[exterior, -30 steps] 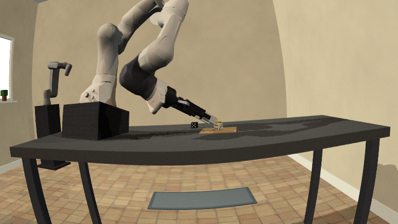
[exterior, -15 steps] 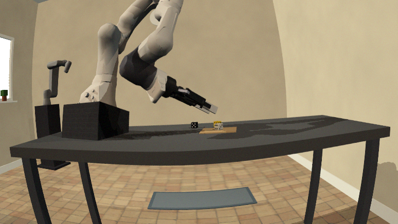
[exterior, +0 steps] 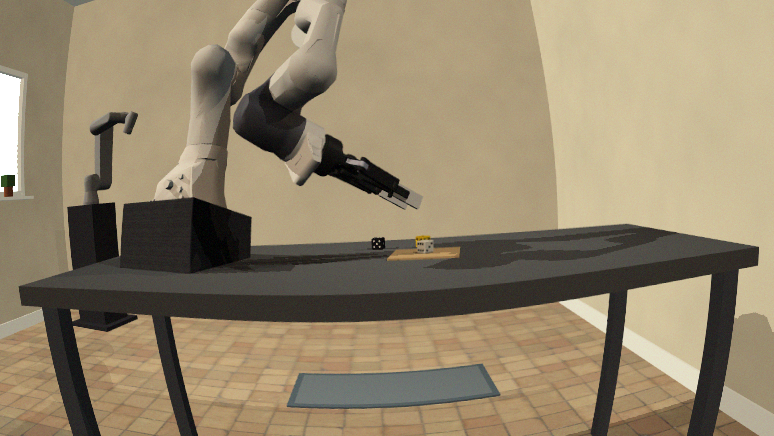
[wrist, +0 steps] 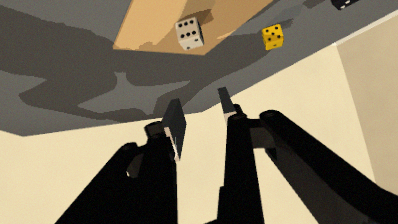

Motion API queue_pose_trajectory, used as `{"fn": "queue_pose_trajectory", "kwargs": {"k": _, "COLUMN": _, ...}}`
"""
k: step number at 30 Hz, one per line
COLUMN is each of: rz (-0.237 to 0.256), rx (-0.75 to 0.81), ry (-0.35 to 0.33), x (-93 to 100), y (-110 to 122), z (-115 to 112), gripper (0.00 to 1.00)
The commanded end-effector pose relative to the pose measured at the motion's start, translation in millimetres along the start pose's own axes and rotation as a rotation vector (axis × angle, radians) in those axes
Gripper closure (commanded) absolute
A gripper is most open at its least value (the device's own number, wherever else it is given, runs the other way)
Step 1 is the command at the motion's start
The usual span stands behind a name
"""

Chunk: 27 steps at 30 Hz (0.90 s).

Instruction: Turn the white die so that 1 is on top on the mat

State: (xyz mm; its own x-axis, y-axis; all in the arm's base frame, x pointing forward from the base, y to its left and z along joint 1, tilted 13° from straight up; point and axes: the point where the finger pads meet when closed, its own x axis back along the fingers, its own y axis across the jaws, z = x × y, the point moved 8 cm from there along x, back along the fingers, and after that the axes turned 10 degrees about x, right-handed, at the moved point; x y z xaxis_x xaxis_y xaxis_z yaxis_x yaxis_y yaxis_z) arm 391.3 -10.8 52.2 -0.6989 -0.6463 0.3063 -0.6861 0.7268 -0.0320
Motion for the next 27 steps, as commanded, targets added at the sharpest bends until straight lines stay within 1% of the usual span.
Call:
{"fn": "queue_pose_trajectory", "kwargs": {"k": 1, "rz": -0.012, "rx": -0.019, "ry": 0.036, "x": -0.7, "y": 0.6, "z": -2.2, "gripper": 0.75}}
{"fn": "queue_pose_trajectory", "kwargs": {"k": 4, "rz": -0.026, "rx": -0.018, "ry": 0.119, "x": -4.1, "y": -1.6, "z": -13.9, "gripper": 0.75}}
{"fn": "queue_pose_trajectory", "kwargs": {"k": 6, "rz": -0.035, "rx": -0.016, "ry": 0.213, "x": -8.7, "y": -4.4, "z": -27.0, "gripper": 0.75}}
{"fn": "queue_pose_trajectory", "kwargs": {"k": 10, "rz": -0.037, "rx": -0.016, "ry": 0.245, "x": -10.3, "y": -5.4, "z": -31.4, "gripper": 0.75}}
{"fn": "queue_pose_trajectory", "kwargs": {"k": 13, "rz": -0.043, "rx": -0.014, "ry": 0.306, "x": -14.0, "y": -7.2, "z": -40.1, "gripper": 0.75}}
{"fn": "queue_pose_trajectory", "kwargs": {"k": 15, "rz": -0.043, "rx": -0.014, "ry": 0.306, "x": -14.0, "y": -7.2, "z": -40.1, "gripper": 0.75}}
{"fn": "queue_pose_trajectory", "kwargs": {"k": 16, "rz": -0.049, "rx": -0.011, "ry": 0.354, "x": -17.5, "y": -9.0, "z": -47.0, "gripper": 0.75}}
{"fn": "queue_pose_trajectory", "kwargs": {"k": 17, "rz": -0.057, "rx": -0.012, "ry": 0.382, "x": -19.5, "y": -9.4, "z": -50.5, "gripper": 0.75}}
{"fn": "queue_pose_trajectory", "kwargs": {"k": 20, "rz": -0.064, "rx": -0.012, "ry": 0.424, "x": -22.6, "y": -10.5, "z": -56.7, "gripper": 0.75}}
{"fn": "queue_pose_trajectory", "kwargs": {"k": 24, "rz": -0.091, "rx": -0.017, "ry": 0.489, "x": -27.2, "y": -10.5, "z": -63.3, "gripper": 0.75}}
{"fn": "queue_pose_trajectory", "kwargs": {"k": 25, "rz": -0.091, "rx": -0.017, "ry": 0.491, "x": -27.4, "y": -10.6, "z": -63.5, "gripper": 0.75}}
{"fn": "queue_pose_trajectory", "kwargs": {"k": 26, "rz": -0.102, "rx": -0.019, "ry": 0.524, "x": -29.8, "y": -10.9, "z": -67.1, "gripper": 0.75}}
{"fn": "queue_pose_trajectory", "kwargs": {"k": 27, "rz": -0.106, "rx": -0.019, "ry": 0.543, "x": -31.2, "y": -11.4, "z": -69.4, "gripper": 0.75}}
